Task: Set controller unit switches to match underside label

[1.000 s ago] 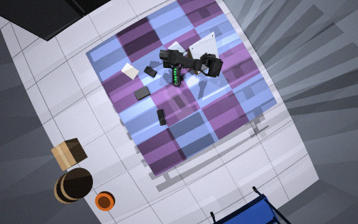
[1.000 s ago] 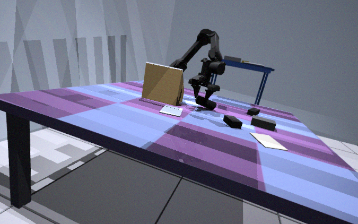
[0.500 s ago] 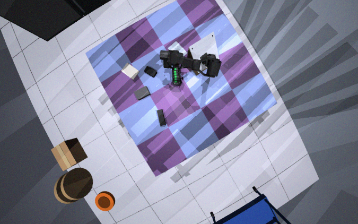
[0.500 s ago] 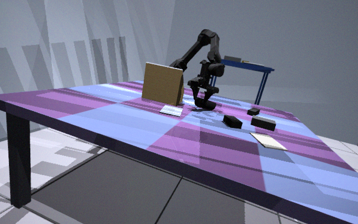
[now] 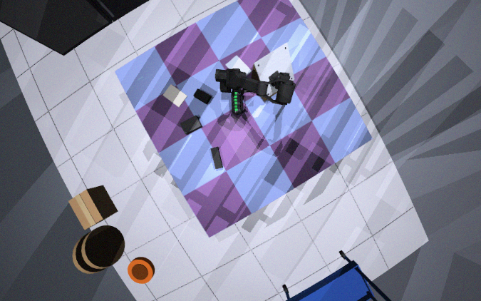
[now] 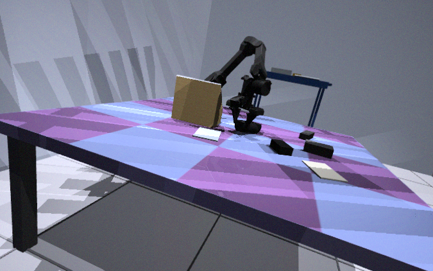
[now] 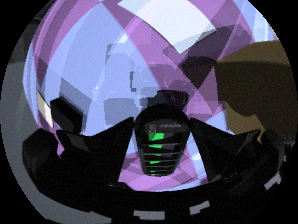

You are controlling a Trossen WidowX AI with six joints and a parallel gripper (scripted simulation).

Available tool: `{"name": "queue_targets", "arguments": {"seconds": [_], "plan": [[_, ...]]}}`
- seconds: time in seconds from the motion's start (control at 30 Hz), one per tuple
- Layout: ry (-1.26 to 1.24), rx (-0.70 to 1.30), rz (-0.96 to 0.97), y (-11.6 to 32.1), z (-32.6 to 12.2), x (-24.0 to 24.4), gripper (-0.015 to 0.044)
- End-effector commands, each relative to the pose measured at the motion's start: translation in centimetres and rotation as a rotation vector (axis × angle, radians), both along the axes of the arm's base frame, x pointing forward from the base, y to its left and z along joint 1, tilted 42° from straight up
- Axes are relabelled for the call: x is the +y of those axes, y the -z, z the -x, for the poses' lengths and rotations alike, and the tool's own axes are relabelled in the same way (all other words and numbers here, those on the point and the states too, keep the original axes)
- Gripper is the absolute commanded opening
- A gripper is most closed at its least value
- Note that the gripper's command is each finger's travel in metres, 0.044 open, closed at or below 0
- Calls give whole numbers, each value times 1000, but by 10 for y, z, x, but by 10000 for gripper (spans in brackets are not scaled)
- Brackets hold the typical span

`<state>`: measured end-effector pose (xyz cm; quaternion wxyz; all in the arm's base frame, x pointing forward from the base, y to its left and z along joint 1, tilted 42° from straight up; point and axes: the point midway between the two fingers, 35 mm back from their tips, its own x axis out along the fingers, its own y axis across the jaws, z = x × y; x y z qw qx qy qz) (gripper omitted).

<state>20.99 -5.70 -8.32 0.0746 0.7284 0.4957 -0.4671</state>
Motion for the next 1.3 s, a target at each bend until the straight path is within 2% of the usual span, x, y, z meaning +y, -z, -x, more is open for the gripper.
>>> {"name": "queue_targets", "arguments": {"seconds": [0.0, 0.57, 0.7, 0.97, 1.03, 1.17, 1.27], "plan": [[6, 0, -11, 1, 0, 4, 338], [0, 1, -2, 5, 0, 6, 338], [0, 2, -2, 6, 0, 6, 440], [0, 2, -2, 6, 0, 6, 440], [0, 1, -2, -4, -7, 7, 440], [0, 0, -4, -55, -33, 13, 440], [0, 0, -4, -58, -34, 14, 440]]}}
